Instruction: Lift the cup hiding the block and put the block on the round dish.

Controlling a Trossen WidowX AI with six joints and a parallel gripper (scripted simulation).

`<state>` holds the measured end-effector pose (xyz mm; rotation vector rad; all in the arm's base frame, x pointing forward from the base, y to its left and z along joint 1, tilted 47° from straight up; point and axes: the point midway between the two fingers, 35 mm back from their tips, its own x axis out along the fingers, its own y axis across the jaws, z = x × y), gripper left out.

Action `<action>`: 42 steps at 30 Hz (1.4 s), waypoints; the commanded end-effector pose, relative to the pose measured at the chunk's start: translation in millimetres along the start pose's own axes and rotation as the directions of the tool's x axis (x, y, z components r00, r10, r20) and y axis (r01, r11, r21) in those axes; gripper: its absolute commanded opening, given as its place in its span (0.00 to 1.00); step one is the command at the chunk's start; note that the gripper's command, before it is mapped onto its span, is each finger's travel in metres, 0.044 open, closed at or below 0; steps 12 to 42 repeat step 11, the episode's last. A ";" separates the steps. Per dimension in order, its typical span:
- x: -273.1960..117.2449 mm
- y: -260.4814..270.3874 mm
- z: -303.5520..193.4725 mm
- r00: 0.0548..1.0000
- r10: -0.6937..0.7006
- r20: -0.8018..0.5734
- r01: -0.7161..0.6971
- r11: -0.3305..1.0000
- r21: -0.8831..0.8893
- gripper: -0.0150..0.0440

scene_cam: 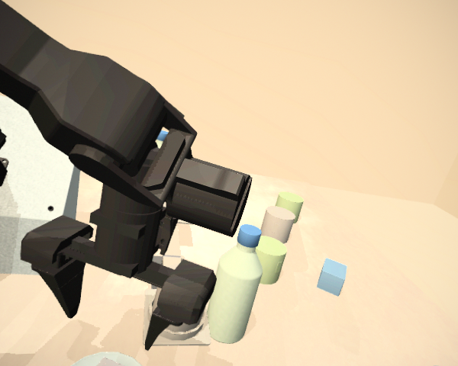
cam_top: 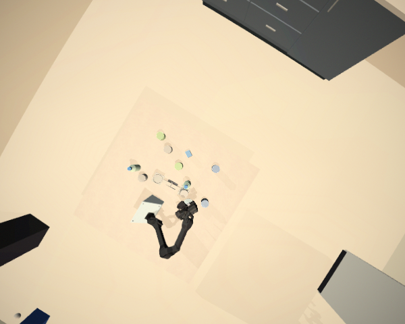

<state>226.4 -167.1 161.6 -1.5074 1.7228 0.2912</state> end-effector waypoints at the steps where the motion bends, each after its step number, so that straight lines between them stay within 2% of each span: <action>1: -27.1 -1.9 -2.3 1.000 -0.020 0.000 0.020 1.000 0.006 1.00; 42: -29.1 -1.6 -2.4 1.000 -0.021 0.000 0.021 1.000 0.005 1.00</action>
